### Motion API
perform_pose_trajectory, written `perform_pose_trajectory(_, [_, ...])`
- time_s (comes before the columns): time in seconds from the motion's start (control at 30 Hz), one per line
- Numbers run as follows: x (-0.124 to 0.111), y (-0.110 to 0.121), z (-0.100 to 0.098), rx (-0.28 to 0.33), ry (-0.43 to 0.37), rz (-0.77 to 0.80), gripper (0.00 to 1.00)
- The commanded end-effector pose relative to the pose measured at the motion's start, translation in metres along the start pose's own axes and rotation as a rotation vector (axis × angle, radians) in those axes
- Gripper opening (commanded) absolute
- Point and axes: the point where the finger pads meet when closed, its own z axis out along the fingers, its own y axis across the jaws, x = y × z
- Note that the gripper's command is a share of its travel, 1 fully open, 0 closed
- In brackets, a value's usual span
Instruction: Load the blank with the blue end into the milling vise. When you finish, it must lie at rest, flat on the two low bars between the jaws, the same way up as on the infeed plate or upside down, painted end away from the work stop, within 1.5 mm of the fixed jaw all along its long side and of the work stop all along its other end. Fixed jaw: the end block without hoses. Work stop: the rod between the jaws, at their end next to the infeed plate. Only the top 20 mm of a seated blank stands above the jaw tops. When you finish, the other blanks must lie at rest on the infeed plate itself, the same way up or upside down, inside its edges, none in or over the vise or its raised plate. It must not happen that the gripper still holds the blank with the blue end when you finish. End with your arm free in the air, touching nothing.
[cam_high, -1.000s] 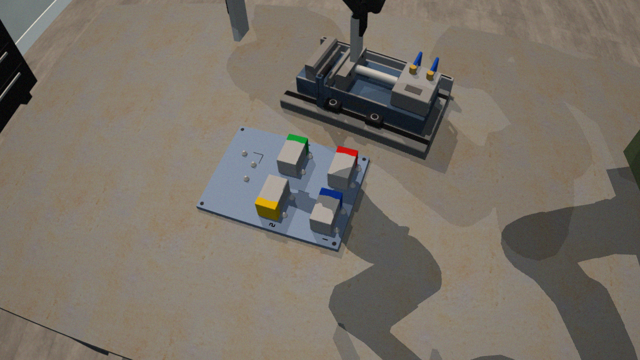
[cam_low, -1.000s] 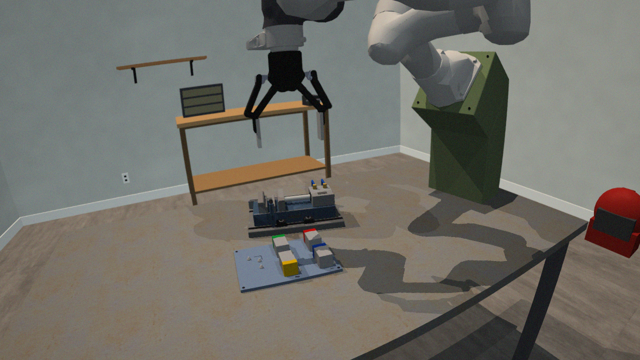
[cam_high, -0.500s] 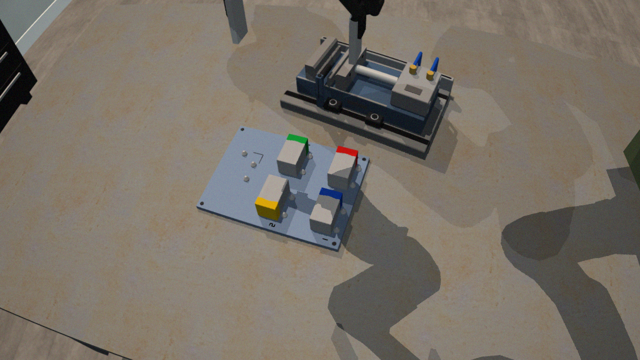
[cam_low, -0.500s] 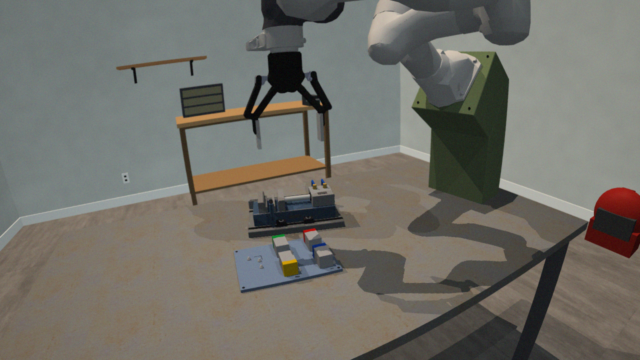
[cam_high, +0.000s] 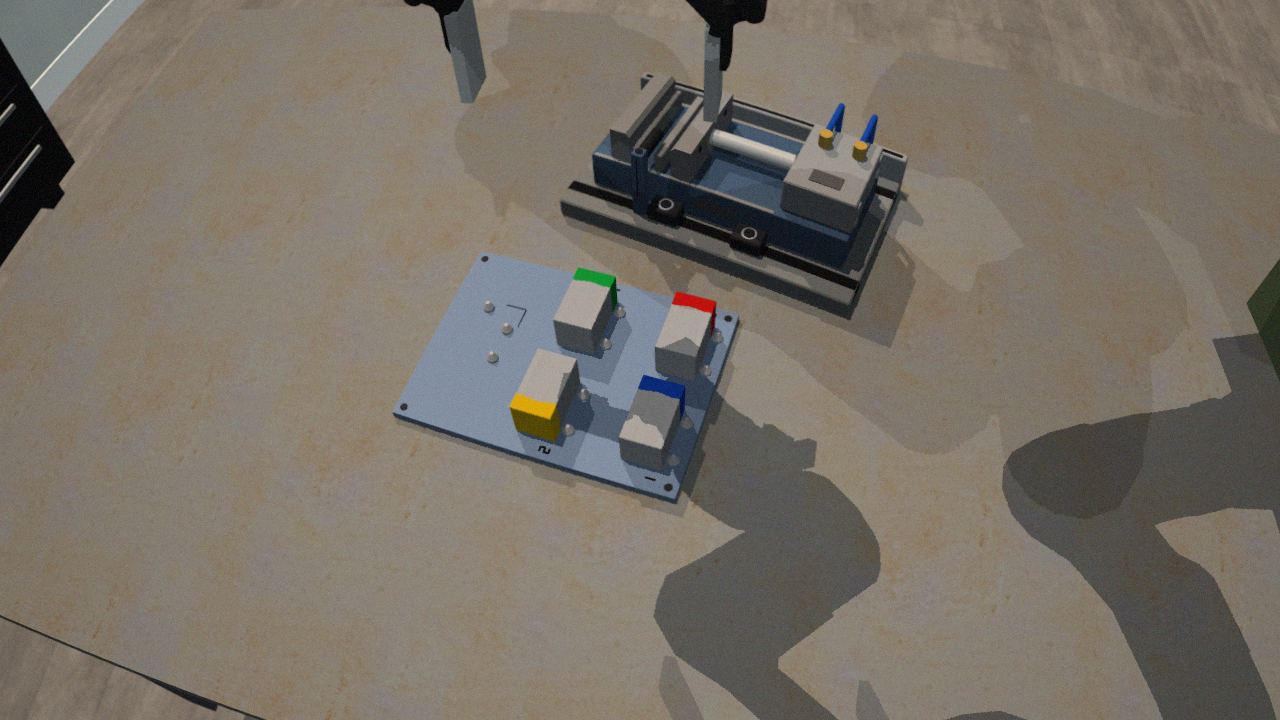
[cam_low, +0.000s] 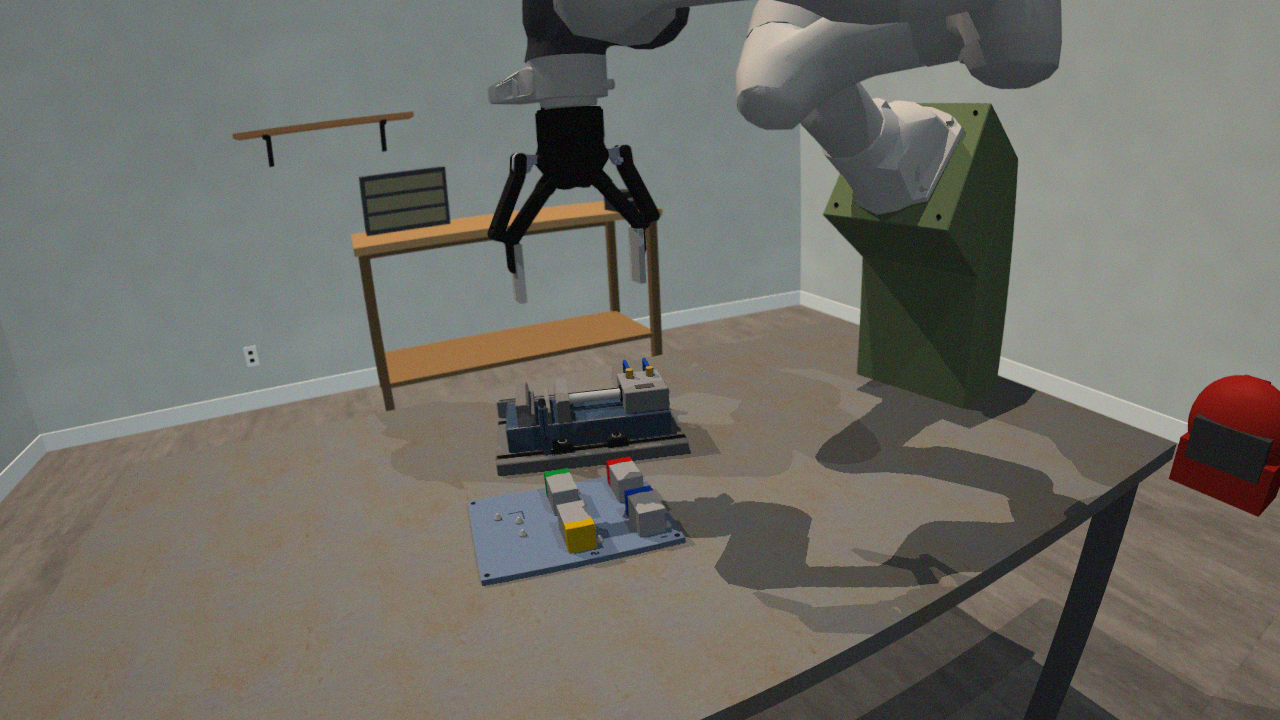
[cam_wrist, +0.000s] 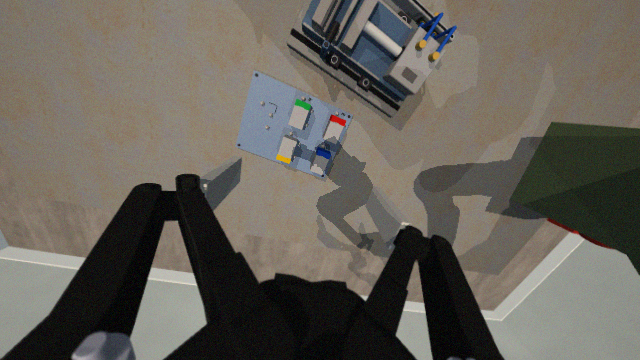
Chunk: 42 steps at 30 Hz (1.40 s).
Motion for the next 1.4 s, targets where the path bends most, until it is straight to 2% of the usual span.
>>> perform_pose_trajectory(0.0, [-0.0007, -0.0015, 0.0004, 0.003, -0.004, -0.081, 1.00])
perform_pose_trajectory(0.13, [0.0000, -0.0006, 0.0000, 0.001, -0.001, -0.040, 1.00])
perform_pose_trajectory(0.27, [-0.0010, -0.0018, 0.0000, 0.003, -0.004, -0.101, 1.00])
perform_pose_trajectory(0.67, [-0.0010, -0.0018, 0.0000, 0.003, -0.004, -0.101, 1.00])
perform_pose_trajectory(0.83, [-0.0006, -0.0011, -0.0013, 0.003, -0.005, 0.145, 1.00])
perform_pose_trajectory(1.23, [-0.0006, -0.0011, -0.0013, 0.003, -0.005, 0.145, 1.00])
perform_pose_trajectory(1.27, [-0.0001, -0.0006, -0.0010, 0.001, -0.005, 0.102, 1.00])
perform_pose_trajectory(1.37, [-0.0006, -0.0011, -0.0011, 0.002, -0.005, 0.135, 1.00])
